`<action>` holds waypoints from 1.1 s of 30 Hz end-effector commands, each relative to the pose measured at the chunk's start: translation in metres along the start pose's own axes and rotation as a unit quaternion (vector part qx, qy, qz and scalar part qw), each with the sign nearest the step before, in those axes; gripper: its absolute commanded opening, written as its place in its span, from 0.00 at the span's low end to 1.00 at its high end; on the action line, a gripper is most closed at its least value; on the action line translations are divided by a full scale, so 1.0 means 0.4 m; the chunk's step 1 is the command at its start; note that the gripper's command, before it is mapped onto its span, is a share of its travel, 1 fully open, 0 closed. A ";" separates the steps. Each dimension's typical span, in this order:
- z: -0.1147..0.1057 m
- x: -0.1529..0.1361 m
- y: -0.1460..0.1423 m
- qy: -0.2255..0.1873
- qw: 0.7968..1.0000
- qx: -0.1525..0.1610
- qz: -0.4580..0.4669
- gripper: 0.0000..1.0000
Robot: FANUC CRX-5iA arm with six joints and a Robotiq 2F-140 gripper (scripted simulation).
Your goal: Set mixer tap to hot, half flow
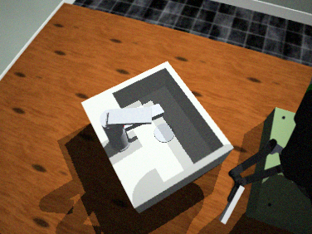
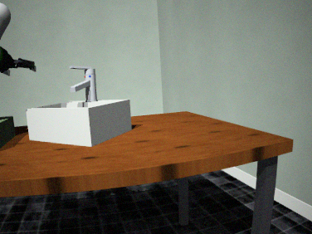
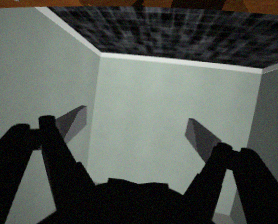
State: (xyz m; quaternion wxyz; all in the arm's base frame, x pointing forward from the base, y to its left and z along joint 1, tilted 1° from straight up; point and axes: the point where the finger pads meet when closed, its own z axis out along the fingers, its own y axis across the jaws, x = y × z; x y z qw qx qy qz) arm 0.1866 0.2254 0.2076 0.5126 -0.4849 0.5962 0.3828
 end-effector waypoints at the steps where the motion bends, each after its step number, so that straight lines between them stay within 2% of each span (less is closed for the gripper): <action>1: -0.002 0.001 0.001 0.002 1.000 -0.002 -0.002 1.00; 4: -0.022 0.017 0.010 0.027 0.999 -0.029 -0.029 1.00; 6: -0.058 0.041 0.016 0.064 0.993 -0.071 -0.071 1.00; 7: -0.084 0.056 0.016 0.087 0.986 -0.100 -0.100 1.00; 8: -0.115 0.072 0.009 0.095 0.983 -0.112 -0.114 1.00; 9: -0.115 0.072 0.009 0.105 0.979 -0.124 -0.126 1.00; 10: -0.151 0.088 -0.005 0.114 0.974 -0.137 -0.142 1.00; 12: -0.151 0.088 -0.005 0.136 0.962 -0.166 -0.172 1.00; 13: -0.190 0.102 -0.030 0.145 0.955 -0.178 -0.190 1.00; 14: -0.190 0.102 -0.030 0.155 0.947 -0.193 -0.204 1.00; 16: -0.190 0.102 -0.030 0.155 0.947 -0.193 -0.204 1.00; 17: -0.230 0.113 -0.067 0.180 0.922 -0.234 -0.250 1.00; 18: -0.230 0.113 -0.067 0.187 0.914 -0.246 -0.262 1.00; 19: -0.268 0.119 -0.115 0.193 0.906 -0.255 -0.278 1.00; 21: -0.268 0.119 -0.115 0.207 0.885 -0.282 -0.306 1.00; 22: -0.301 0.119 -0.174 0.214 0.874 -0.293 -0.324 1.00; 25: -0.301 0.119 -0.174 0.233 0.837 -0.334 -0.365 1.00; 26: -0.326 0.111 -0.242 0.238 0.824 -0.343 -0.383 1.00; 28: -0.326 0.111 -0.242 0.248 0.797 -0.369 -0.409 1.00; 29: -0.343 0.095 -0.315 0.253 0.782 -0.378 -0.426 1.00; 31: -0.343 0.095 -0.315 0.262 0.752 -0.402 -0.452 1.00; 33: -0.343 0.095 -0.315 0.262 0.752 -0.402 -0.452 1.00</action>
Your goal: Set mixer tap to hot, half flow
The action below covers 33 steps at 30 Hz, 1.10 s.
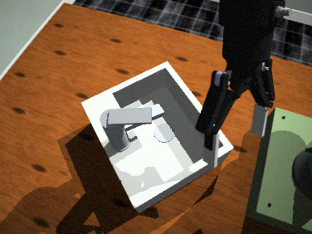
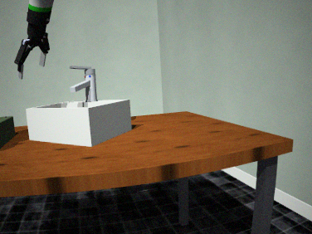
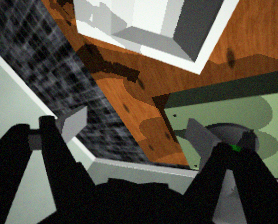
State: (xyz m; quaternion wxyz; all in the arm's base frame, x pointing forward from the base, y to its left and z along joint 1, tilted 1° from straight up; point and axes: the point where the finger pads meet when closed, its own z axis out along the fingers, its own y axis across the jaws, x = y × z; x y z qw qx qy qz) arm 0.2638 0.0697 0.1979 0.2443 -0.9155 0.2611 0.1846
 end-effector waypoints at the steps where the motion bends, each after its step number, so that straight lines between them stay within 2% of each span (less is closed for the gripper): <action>1: -0.075 0.085 -0.031 0.038 0.990 -0.081 -0.106 1.00; 2: -0.075 0.085 -0.031 0.043 0.987 -0.093 -0.121 1.00; 3: -0.120 0.132 -0.074 0.050 0.984 -0.101 -0.139 1.00; 6: -0.120 0.132 -0.074 0.067 0.971 -0.136 -0.187 1.00; 7: -0.161 0.171 -0.122 0.078 0.963 -0.148 -0.212 1.00; 8: -0.161 0.171 -0.122 0.083 0.956 -0.161 -0.229 1.00; 9: -0.197 0.203 -0.173 0.091 0.949 -0.170 -0.248 1.00; 11: -0.197 0.203 -0.173 0.102 0.934 -0.194 -0.281 1.00; 12: -0.227 0.227 -0.221 0.111 0.924 -0.205 -0.302 1.00; 15: -0.252 0.245 -0.264 0.127 0.899 -0.234 -0.348 1.00; 17: -0.252 0.245 -0.264 0.127 0.899 -0.234 -0.348 1.00; 19: -0.284 0.265 -0.327 0.142 0.874 -0.258 -0.388 1.00; 21: -0.298 0.272 -0.356 0.148 0.862 -0.268 -0.404 1.00; 26: -0.300 0.273 -0.360 0.149 0.860 -0.269 -0.407 1.00; 27: -0.300 0.273 -0.360 0.149 0.860 -0.269 -0.407 0.00; 33: -0.300 0.273 -0.360 0.149 0.860 -0.269 -0.407 0.00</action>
